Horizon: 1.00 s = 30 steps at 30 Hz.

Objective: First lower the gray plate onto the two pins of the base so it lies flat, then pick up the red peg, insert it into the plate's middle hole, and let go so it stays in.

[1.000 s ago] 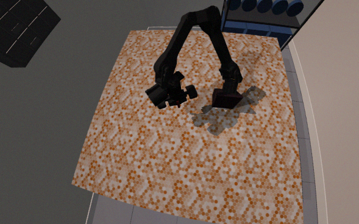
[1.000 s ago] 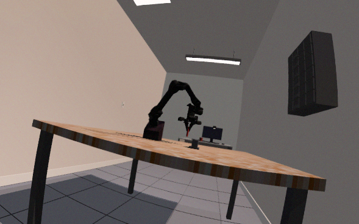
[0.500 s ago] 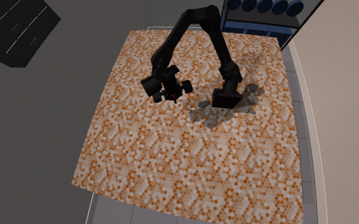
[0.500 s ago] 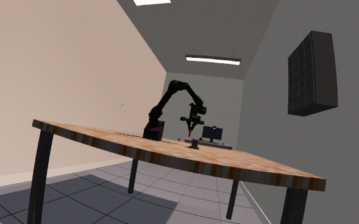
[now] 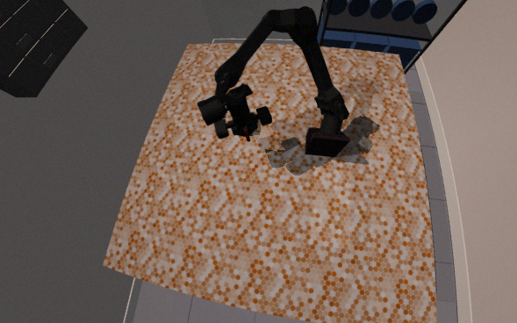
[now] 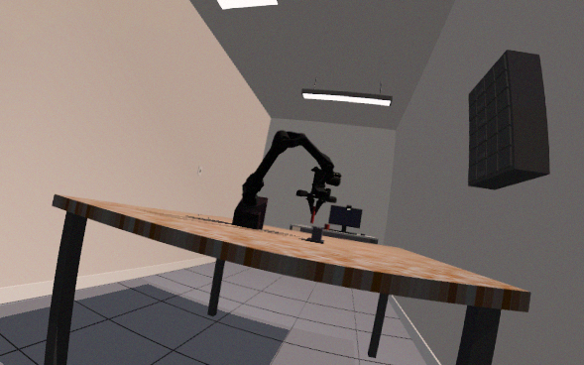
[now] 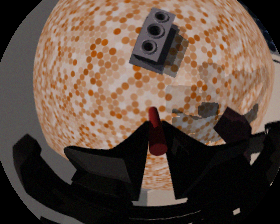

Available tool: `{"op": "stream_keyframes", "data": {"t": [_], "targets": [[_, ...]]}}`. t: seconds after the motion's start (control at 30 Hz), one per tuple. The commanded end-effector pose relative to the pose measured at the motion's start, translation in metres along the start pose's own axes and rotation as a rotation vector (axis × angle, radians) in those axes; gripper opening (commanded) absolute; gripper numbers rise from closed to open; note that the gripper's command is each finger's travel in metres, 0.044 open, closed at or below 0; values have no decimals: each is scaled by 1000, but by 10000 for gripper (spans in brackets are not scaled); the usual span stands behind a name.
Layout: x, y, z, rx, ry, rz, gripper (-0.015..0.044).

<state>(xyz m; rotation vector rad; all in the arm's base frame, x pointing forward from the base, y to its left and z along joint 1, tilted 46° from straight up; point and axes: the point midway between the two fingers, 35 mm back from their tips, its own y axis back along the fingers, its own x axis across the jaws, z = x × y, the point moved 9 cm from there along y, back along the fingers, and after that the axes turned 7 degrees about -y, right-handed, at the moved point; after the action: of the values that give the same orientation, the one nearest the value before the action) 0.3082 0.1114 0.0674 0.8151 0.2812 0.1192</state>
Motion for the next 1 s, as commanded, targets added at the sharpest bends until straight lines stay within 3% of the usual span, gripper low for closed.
{"op": "stream_keyframes", "data": {"t": [0.0,0.97], "targets": [[4,4,13,-3,-5,15,0],[10,6,98,-42,-6,14,0]]}}
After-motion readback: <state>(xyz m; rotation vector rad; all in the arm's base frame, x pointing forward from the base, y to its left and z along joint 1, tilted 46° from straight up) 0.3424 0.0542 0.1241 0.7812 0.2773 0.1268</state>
